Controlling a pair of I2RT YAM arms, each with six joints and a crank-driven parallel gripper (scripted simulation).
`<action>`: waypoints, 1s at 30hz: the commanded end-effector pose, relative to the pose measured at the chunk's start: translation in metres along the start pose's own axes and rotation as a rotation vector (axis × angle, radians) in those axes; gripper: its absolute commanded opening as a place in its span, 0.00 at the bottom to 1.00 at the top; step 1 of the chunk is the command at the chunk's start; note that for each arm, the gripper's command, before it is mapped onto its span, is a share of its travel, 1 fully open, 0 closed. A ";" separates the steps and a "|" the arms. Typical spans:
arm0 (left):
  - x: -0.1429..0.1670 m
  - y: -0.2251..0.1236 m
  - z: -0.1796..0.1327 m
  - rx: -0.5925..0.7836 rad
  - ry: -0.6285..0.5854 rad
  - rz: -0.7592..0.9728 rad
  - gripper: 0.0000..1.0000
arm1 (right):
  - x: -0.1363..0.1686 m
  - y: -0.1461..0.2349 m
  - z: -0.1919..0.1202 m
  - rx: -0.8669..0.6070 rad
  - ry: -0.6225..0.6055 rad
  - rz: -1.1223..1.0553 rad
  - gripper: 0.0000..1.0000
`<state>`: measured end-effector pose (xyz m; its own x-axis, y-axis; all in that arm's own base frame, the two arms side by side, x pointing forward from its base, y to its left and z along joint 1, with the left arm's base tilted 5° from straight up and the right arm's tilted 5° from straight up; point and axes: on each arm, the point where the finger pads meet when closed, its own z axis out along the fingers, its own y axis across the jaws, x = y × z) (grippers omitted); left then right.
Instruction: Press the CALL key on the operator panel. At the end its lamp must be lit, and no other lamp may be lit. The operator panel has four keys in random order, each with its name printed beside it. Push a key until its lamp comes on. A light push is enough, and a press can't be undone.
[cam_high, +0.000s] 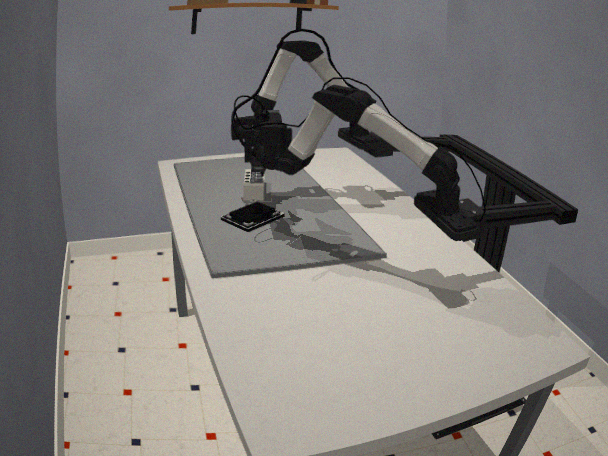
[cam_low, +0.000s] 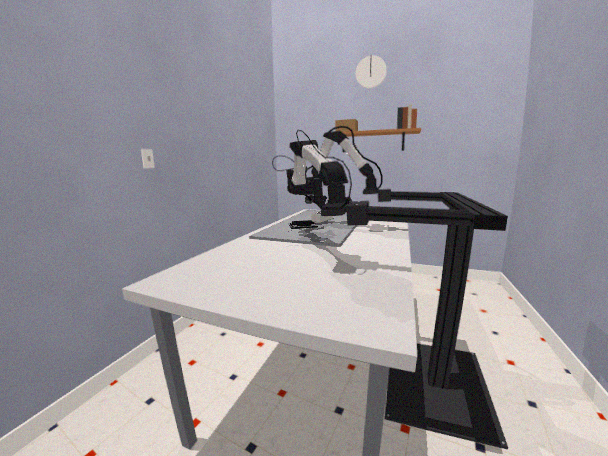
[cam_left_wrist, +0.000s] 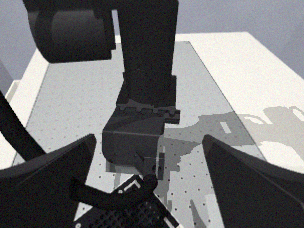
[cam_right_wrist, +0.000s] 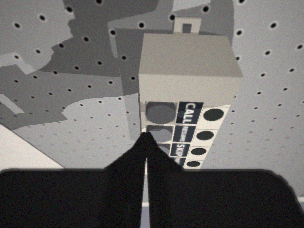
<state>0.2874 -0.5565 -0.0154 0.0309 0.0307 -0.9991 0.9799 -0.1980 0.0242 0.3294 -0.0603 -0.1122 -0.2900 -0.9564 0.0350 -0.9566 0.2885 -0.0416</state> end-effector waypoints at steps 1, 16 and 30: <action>-0.011 0.003 0.005 0.017 -0.043 0.038 1.00 | -0.002 -0.015 0.003 0.050 0.001 -0.014 0.00; -0.011 0.003 0.005 0.017 -0.043 0.038 1.00 | -0.001 -0.009 0.020 0.040 0.003 -0.014 0.00; -0.011 0.003 0.005 0.018 -0.043 0.038 1.00 | -0.003 -0.011 0.035 0.045 -0.006 -0.011 0.00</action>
<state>0.2874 -0.5565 -0.0153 0.0309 0.0306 -0.9991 0.9799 -0.1981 0.0243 0.3345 -0.0607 -0.1321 -0.2854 -0.9576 0.0407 -0.9573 0.2828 -0.0597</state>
